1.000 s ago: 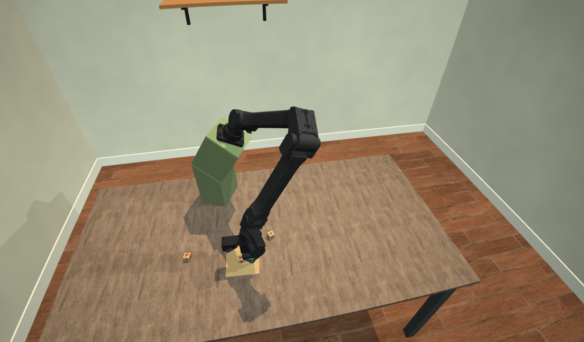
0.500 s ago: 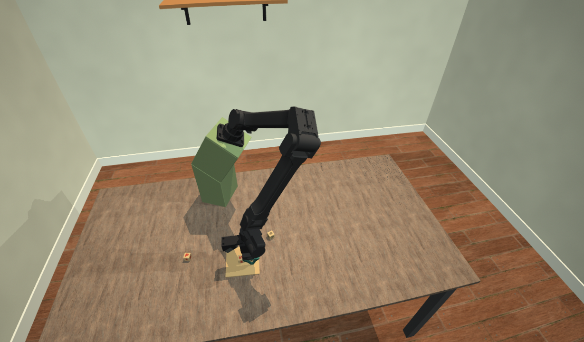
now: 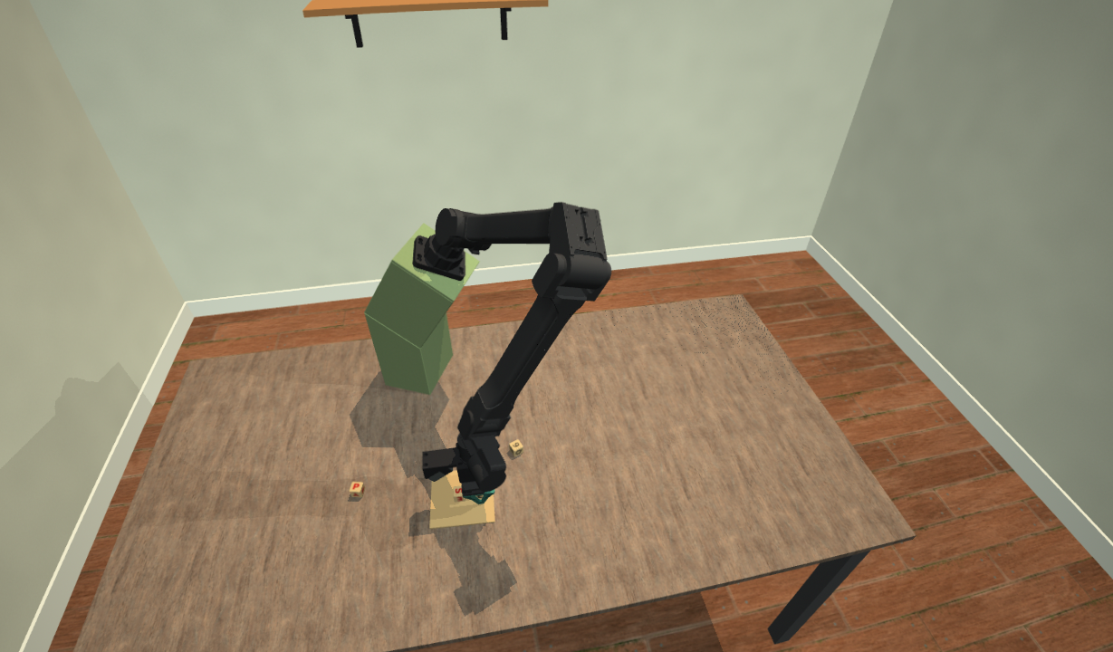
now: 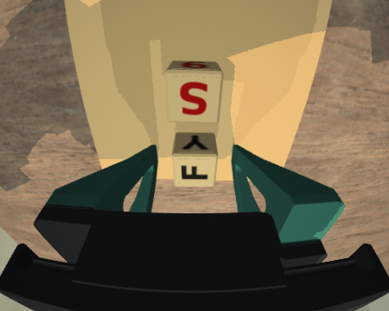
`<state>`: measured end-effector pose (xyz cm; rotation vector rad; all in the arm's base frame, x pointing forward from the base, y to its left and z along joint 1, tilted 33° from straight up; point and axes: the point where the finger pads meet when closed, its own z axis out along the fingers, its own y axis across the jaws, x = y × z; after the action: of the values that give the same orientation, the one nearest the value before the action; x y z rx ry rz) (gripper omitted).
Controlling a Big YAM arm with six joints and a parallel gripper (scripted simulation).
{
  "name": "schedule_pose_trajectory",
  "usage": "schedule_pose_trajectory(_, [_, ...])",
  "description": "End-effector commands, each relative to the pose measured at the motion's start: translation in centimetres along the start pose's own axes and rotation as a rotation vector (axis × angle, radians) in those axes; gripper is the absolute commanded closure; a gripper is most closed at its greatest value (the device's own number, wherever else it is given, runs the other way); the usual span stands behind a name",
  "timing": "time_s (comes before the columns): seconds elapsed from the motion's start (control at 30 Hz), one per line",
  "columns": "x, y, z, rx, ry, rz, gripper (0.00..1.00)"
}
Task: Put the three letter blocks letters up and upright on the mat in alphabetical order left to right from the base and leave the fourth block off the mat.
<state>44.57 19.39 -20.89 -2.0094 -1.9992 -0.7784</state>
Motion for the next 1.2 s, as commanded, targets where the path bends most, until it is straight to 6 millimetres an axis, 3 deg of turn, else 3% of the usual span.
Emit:
schedule_pose_trajectory(0.0, [-0.5,0.4,-1.7,-0.012,-0.007,0.016,0.47])
schedule_pose_trajectory(1.17, [-0.5,0.5,-5.4,-0.014,-0.005,0.009,0.47])
